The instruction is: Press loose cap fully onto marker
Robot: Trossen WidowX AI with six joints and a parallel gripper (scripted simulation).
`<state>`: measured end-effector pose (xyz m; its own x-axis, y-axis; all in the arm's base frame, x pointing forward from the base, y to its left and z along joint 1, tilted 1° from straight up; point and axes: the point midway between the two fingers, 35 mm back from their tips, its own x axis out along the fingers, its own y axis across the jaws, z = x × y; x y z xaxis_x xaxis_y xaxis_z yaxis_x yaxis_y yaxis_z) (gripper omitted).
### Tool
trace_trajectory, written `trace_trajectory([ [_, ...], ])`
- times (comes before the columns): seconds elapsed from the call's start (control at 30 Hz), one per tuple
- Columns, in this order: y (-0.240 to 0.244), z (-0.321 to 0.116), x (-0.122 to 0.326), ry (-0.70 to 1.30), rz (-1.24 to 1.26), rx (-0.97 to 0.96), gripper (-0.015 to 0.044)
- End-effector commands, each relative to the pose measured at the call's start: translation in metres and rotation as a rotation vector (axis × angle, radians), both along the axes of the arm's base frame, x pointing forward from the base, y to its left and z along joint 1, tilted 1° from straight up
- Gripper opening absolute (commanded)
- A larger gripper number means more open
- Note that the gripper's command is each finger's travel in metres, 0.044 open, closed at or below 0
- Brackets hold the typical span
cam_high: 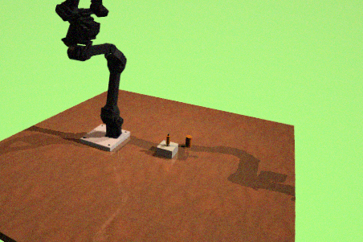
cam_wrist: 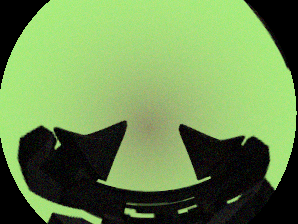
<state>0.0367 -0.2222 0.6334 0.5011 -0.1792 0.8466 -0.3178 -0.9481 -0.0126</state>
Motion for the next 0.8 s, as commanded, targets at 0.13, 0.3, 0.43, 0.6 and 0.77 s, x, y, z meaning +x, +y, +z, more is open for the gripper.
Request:
trace_trajectory([
  [0.13, -0.018, -0.004, 0.016, -0.056, 0.169, 0.122, 0.0269],
  [0.3, -0.058, -0.013, 0.042, -0.119, 0.323, 0.338, 0.0248],
  [0.43, -0.079, -0.024, 0.073, -0.164, 0.458, 0.501, 0.0248],
  [0.6, -0.097, -0.039, 0.106, -0.190, 0.564, 0.663, 0.0248],
  [0.77, -0.116, -0.072, 0.163, -0.187, 0.701, 0.924, 0.0248],
])
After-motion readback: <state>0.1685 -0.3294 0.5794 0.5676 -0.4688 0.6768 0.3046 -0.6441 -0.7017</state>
